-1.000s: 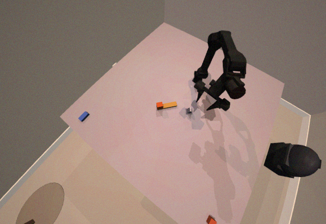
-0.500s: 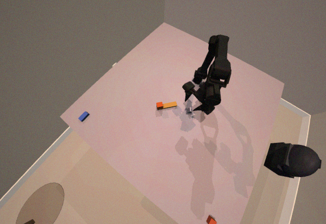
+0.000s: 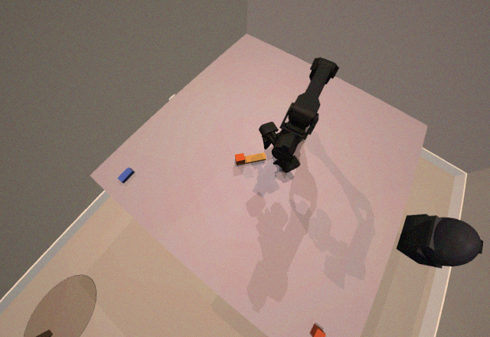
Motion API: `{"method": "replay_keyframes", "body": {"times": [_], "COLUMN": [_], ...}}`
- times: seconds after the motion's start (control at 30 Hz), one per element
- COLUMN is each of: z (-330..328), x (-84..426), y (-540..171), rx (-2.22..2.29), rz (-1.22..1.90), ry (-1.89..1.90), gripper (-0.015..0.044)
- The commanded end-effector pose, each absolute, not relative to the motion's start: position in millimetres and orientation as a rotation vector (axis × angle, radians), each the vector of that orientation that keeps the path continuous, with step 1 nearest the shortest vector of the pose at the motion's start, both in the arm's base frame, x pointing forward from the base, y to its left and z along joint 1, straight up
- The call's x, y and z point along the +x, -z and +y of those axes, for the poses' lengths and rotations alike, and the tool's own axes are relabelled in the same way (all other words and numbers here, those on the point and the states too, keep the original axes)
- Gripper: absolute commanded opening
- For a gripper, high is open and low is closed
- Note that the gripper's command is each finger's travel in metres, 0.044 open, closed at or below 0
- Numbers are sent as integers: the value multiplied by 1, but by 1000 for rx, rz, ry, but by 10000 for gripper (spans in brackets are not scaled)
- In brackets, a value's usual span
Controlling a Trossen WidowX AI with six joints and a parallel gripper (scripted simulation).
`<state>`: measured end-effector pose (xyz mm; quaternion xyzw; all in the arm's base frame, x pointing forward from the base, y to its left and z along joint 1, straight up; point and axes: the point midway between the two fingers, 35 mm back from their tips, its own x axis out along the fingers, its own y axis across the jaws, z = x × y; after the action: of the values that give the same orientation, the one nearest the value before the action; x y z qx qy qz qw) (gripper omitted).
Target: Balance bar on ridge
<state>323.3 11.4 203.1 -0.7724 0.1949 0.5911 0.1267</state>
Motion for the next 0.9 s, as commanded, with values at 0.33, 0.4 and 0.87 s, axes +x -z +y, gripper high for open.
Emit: {"method": "replay_keyframes", "body": {"times": [0.33,0.4,0.87], "z": [-41,-49,-70], "x": [329,329,331], "y": [-179,-175,-143], "rx": [-1971,-1931,-1821], "rz": [654,664,688], "ry": [-1756,-1757,-1753], "gripper": [315,315,315]}}
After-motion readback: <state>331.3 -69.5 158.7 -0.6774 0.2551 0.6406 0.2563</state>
